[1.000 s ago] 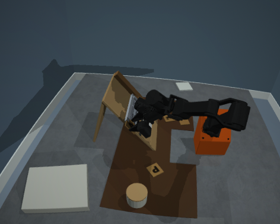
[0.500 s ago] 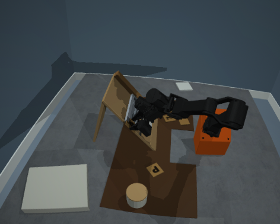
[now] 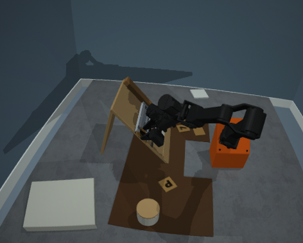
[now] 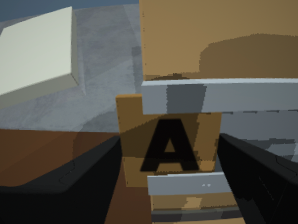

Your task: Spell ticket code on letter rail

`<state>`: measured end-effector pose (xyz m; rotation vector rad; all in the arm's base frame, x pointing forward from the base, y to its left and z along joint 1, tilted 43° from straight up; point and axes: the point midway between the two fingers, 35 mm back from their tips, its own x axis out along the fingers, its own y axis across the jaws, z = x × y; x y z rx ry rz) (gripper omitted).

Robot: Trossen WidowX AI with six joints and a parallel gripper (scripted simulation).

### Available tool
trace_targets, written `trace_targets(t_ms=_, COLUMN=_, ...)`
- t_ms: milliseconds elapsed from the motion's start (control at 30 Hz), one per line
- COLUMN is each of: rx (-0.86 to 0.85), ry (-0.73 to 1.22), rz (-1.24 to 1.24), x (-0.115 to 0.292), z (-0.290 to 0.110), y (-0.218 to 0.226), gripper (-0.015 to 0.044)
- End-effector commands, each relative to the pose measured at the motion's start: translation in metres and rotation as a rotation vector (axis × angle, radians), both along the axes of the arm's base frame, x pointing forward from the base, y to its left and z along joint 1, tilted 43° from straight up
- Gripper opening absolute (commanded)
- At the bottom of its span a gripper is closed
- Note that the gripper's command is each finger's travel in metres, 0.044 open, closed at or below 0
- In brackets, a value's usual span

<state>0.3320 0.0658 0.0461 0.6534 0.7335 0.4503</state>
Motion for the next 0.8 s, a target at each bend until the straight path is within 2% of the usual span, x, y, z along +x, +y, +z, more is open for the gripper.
trace_targets(t_ms=0, rx=-0.001, ry=-0.001, rz=0.006, x=0.0014, z=-0.0025, y=-0.0015, gripper=0.0)
trace_targets(t_ms=767, rx=-0.001, ry=-0.001, rz=0.006, x=0.0023, z=-0.0084, y=-0.0089, gripper=0.0)
